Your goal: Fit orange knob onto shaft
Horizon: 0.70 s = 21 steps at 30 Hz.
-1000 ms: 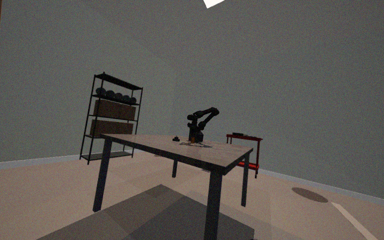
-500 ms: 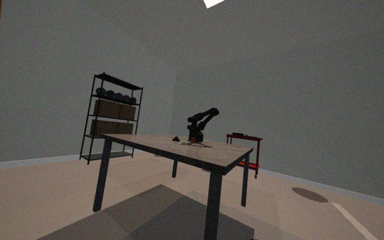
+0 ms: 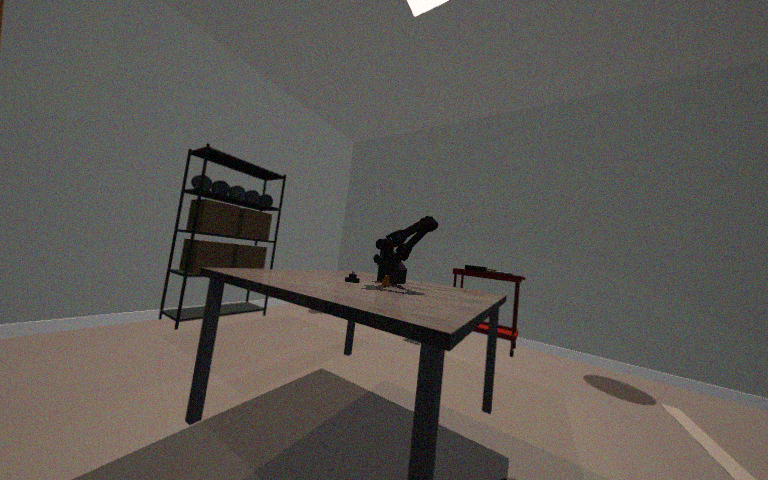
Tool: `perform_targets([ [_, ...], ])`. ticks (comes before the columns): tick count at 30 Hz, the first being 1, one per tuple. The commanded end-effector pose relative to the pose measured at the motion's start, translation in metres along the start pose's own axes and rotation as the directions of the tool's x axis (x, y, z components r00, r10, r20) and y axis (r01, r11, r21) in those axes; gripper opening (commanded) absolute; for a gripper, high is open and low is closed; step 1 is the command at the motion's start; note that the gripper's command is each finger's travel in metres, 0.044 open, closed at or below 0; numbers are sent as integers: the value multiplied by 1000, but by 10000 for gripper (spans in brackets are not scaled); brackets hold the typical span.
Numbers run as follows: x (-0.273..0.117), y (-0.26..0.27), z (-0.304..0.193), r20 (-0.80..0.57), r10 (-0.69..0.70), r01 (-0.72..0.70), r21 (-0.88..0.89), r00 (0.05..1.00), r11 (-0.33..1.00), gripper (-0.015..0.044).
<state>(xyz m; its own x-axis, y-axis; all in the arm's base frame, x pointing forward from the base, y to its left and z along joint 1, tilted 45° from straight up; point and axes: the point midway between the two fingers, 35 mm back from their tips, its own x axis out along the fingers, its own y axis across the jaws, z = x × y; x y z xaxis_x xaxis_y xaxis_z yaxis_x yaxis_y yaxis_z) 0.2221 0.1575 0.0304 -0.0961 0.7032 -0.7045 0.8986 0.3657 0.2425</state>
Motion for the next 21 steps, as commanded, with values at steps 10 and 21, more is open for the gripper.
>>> perform_targets([
  [10,22,-4,-2,-5,-7,7,8,1000,1000,440],
  [21,33,-6,-3,-8,-6,6,9,1000,1000,387],
])
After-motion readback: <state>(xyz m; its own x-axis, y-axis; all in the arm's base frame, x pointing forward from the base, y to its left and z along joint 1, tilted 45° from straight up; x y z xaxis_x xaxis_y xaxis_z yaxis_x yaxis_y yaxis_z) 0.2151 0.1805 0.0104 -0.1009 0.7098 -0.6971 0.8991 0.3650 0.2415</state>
